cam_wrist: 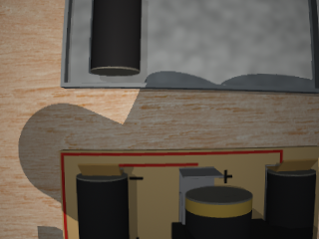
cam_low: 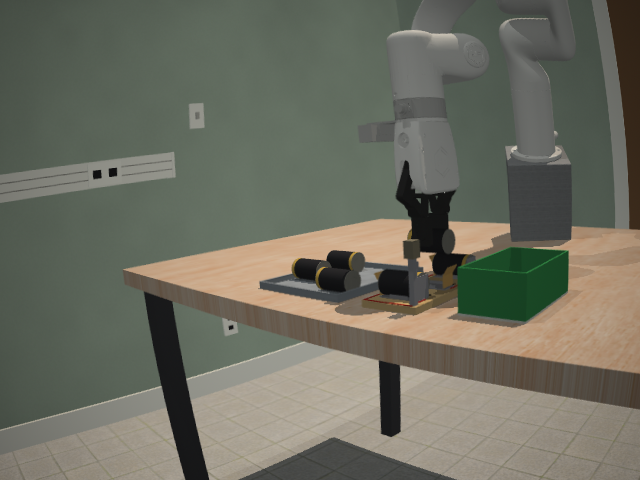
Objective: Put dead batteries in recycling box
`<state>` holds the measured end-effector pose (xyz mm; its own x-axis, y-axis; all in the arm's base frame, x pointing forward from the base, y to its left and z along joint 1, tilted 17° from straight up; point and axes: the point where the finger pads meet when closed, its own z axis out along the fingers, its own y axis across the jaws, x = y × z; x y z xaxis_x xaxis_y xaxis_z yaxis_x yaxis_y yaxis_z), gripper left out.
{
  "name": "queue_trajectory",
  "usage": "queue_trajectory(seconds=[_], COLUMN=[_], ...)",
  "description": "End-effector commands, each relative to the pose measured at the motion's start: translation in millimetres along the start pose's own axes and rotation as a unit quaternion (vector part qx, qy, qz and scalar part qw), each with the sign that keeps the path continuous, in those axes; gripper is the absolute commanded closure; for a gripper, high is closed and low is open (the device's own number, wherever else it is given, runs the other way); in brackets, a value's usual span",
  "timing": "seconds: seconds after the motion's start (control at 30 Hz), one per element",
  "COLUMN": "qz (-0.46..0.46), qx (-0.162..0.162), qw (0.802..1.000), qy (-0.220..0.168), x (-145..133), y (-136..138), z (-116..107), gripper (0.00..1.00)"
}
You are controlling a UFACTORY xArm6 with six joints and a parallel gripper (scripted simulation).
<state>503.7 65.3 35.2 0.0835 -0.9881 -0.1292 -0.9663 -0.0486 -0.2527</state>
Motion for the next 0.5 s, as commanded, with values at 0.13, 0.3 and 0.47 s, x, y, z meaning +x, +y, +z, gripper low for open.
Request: queue_trajectory(seconds=[0.13,0.3,0.47], qz=[0.000,0.000,0.000], qx=[0.002,0.002,0.002], qw=[1.000,1.000,1.000], qy=[-0.001,-0.001,-0.001], x=[-0.3,-0.3,-0.3], y=[-2.5,-3.4,-3.5], z=[0.7,0.7,0.7], gripper=[0.72,0.72,0.72])
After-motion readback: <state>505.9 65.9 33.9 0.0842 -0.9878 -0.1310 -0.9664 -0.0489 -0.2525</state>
